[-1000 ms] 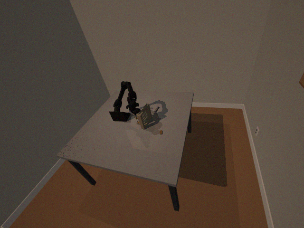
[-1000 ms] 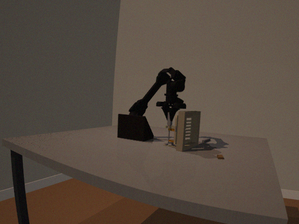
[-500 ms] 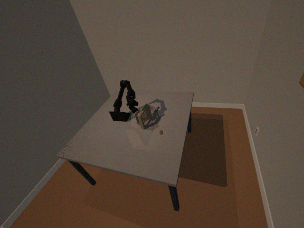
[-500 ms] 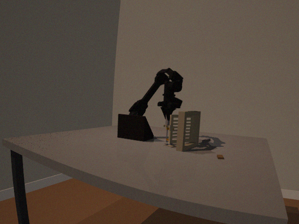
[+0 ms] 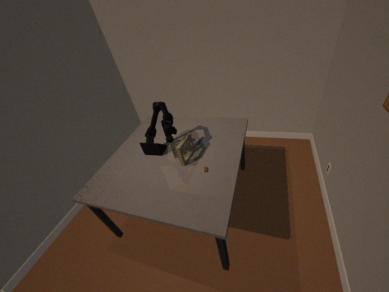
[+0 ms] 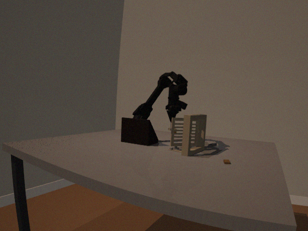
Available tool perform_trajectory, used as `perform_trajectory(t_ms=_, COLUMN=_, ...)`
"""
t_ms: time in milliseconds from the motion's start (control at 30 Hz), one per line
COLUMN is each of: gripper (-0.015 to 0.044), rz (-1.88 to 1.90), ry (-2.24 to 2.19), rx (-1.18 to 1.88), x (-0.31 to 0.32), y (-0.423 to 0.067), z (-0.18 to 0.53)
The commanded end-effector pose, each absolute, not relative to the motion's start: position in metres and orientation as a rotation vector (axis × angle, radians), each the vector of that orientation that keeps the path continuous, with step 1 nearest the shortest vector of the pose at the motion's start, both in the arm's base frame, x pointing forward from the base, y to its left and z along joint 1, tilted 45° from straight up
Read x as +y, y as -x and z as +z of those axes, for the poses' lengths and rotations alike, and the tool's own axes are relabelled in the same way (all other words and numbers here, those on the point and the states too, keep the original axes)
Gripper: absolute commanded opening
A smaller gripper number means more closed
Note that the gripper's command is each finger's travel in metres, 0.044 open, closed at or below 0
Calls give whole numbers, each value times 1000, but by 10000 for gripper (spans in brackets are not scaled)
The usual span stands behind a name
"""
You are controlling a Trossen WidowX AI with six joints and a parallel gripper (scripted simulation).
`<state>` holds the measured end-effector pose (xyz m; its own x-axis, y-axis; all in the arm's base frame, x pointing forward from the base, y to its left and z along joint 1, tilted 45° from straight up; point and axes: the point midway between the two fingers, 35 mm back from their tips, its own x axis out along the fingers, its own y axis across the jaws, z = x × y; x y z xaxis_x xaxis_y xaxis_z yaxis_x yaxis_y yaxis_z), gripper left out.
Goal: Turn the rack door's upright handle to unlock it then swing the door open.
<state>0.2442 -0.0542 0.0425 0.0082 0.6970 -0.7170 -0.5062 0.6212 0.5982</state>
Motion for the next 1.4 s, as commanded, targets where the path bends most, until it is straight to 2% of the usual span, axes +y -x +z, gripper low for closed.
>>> perform_trajectory(t_ms=0, gripper=14, rz=893, ry=-255, rx=1283, x=-47, y=-241, z=51)
perform_trajectory(t_ms=1367, gripper=14, rz=485, ry=-732, rx=1531, x=16, y=-247, z=112)
